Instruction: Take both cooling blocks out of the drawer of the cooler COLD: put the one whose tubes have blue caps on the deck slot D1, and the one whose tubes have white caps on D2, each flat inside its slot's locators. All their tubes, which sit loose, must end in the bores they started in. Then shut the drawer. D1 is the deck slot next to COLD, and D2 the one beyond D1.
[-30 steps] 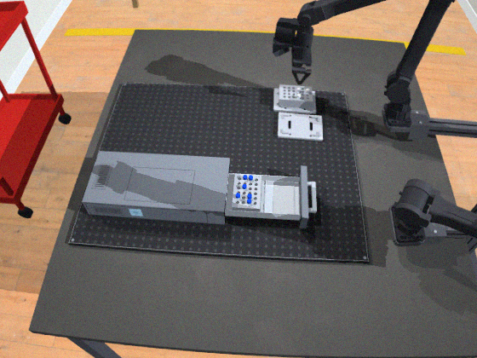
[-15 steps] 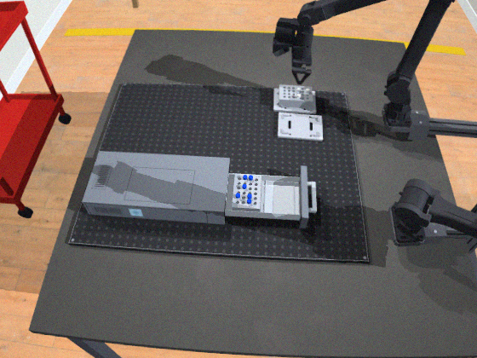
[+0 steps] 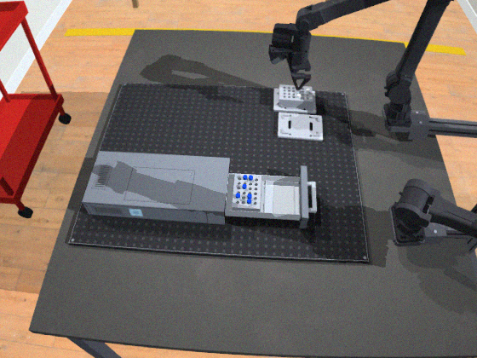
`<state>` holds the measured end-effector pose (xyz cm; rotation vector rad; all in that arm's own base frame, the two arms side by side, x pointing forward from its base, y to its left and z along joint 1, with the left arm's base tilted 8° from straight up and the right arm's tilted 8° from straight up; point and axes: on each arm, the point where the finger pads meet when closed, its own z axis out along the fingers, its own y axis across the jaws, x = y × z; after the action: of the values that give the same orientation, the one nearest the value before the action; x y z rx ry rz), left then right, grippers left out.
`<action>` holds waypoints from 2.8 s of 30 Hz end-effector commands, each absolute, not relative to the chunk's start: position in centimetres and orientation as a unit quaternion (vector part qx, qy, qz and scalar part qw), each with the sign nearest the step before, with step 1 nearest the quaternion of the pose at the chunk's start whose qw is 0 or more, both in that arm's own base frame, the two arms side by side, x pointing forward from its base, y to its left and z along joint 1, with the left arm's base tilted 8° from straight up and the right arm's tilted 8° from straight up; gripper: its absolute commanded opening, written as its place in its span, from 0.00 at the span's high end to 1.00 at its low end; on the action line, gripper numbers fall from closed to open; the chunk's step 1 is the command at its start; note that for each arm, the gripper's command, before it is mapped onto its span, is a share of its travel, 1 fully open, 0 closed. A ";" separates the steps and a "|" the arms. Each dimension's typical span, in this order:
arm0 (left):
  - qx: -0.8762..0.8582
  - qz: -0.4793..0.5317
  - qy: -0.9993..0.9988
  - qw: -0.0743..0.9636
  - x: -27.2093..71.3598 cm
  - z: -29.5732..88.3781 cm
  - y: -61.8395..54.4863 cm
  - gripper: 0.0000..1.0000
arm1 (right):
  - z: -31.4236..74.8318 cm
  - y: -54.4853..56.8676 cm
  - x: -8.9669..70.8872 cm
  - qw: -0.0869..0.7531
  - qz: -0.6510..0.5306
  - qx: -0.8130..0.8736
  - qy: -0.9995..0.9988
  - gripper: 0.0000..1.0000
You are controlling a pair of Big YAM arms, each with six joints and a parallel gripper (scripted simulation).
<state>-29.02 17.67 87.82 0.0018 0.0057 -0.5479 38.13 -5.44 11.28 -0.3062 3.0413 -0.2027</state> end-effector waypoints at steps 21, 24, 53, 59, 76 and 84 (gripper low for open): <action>0.006 -0.267 0.019 0.964 -27.2 88.6 16.3 1.00 | 11.9 5.2 43.5 0.032 -0.079 -0.420 0.904 0.00; 0.006 -0.267 0.019 0.964 -27.2 88.6 16.3 1.00 | 11.8 6.1 43.7 0.030 -0.079 -0.444 0.892 0.00; 0.006 -0.267 0.019 0.964 -27.2 88.6 16.3 1.00 | 10.8 16.6 46.6 0.004 -0.080 -0.721 0.688 0.00; 0.006 -0.267 0.019 0.964 -27.2 88.6 16.3 1.00 | 10.6 18.2 47.1 0.004 -0.080 -0.723 0.686 0.00; 0.006 -0.267 0.019 0.964 -27.2 88.6 16.3 1.00 | 10.1 24.1 48.7 0.006 -0.079 -0.716 0.694 0.00; 0.006 -0.267 0.019 0.964 -27.2 88.6 16.3 1.00 | 9.8 27.2 49.6 0.006 -0.078 -0.716 0.694 0.00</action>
<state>-29.02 17.67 87.82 0.0018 0.0057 -0.5479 47.34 23.90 8.50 -2.2850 2.1782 -0.2272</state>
